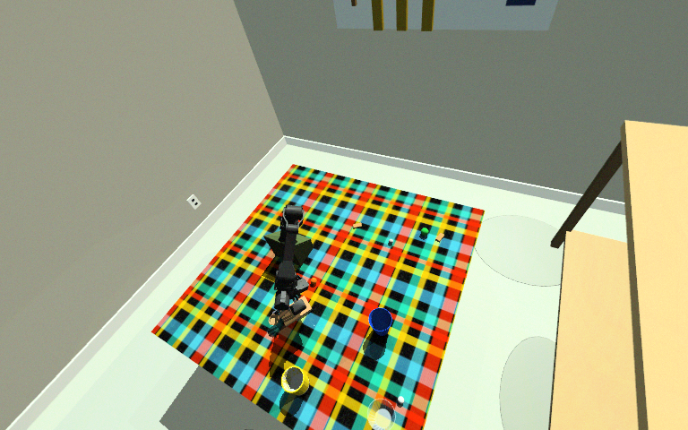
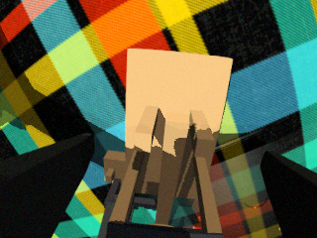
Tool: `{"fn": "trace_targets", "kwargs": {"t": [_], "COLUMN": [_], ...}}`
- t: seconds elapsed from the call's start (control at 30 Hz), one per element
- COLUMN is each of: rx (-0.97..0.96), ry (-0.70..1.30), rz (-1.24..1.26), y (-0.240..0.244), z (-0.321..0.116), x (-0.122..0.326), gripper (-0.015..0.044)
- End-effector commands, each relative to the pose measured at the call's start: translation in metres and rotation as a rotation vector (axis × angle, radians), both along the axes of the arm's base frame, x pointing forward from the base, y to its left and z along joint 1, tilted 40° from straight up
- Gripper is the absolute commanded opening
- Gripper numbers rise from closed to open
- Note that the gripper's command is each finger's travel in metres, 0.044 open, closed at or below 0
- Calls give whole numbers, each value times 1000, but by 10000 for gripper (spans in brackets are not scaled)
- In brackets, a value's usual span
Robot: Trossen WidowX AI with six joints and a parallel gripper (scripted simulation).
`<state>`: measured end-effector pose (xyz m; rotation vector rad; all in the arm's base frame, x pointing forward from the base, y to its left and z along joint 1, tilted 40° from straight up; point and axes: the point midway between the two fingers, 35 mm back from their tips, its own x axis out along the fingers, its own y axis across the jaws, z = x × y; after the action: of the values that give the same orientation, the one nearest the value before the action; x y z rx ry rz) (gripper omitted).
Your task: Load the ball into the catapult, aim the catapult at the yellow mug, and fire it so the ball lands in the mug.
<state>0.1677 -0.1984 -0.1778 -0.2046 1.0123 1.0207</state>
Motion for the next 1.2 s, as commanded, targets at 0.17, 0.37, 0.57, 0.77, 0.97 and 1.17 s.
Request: {"fn": "trace_targets", "kwargs": {"t": [0.17,0.37,0.57,0.77,0.97,1.17], "rx": [9,9,10,10,10,3], "ry": [2,1,1,1,1,0], "rz": [-3,-3,-3,-3,-3,2], "y": [12,18,25,31,35,31], "z": [-12,-19,-26,-34,-38,-37], "x": [3,4,6,7,7,7], "gripper": [440,440,440,440,440,309]}}
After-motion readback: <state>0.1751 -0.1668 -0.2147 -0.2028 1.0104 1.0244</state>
